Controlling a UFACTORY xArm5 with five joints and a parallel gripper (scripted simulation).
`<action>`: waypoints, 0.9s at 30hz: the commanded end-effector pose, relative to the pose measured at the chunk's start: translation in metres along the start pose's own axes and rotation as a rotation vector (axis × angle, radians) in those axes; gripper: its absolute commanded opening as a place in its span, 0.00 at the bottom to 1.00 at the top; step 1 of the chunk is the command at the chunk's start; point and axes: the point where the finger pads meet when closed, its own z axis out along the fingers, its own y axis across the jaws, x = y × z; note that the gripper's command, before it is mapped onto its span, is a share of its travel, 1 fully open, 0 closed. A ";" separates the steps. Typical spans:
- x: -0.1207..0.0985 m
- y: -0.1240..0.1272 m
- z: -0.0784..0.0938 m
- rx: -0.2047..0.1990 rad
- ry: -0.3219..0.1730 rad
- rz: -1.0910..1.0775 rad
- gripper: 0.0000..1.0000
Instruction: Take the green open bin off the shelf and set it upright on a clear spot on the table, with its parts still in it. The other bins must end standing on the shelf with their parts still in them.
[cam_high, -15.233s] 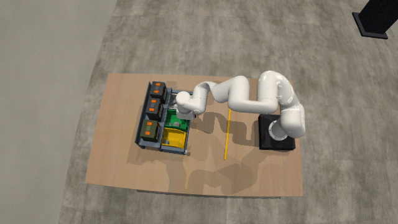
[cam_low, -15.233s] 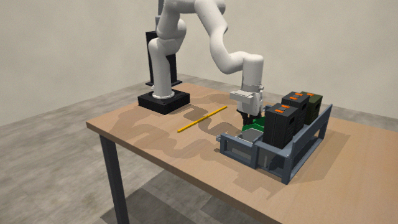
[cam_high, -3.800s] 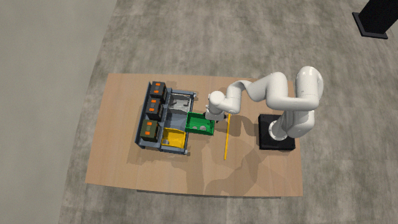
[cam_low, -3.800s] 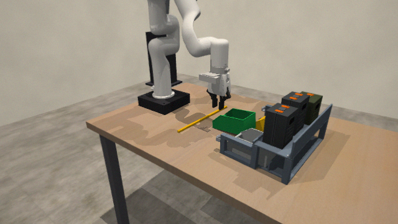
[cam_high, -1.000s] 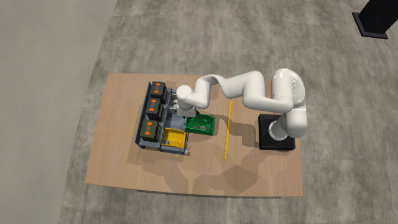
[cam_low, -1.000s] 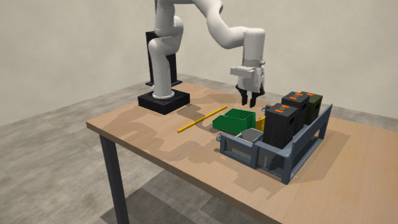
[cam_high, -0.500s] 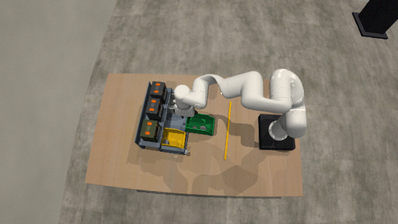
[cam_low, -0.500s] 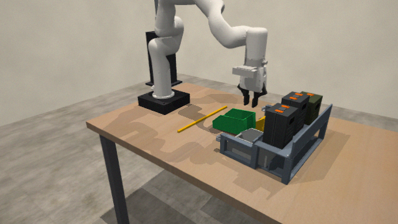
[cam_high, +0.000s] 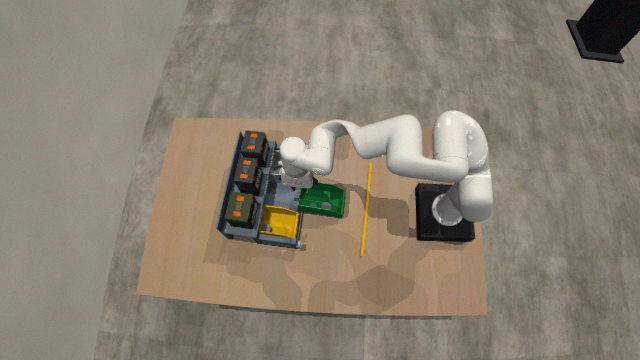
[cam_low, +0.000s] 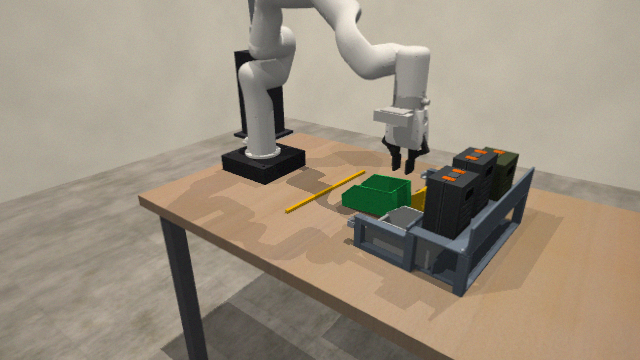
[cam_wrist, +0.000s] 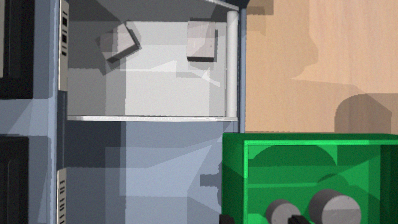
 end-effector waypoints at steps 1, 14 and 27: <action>0.000 -0.002 0.001 0.006 0.006 0.000 0.34; 0.000 -0.002 0.007 0.006 0.006 0.000 0.34; 0.000 -0.002 0.014 0.006 0.006 0.000 0.34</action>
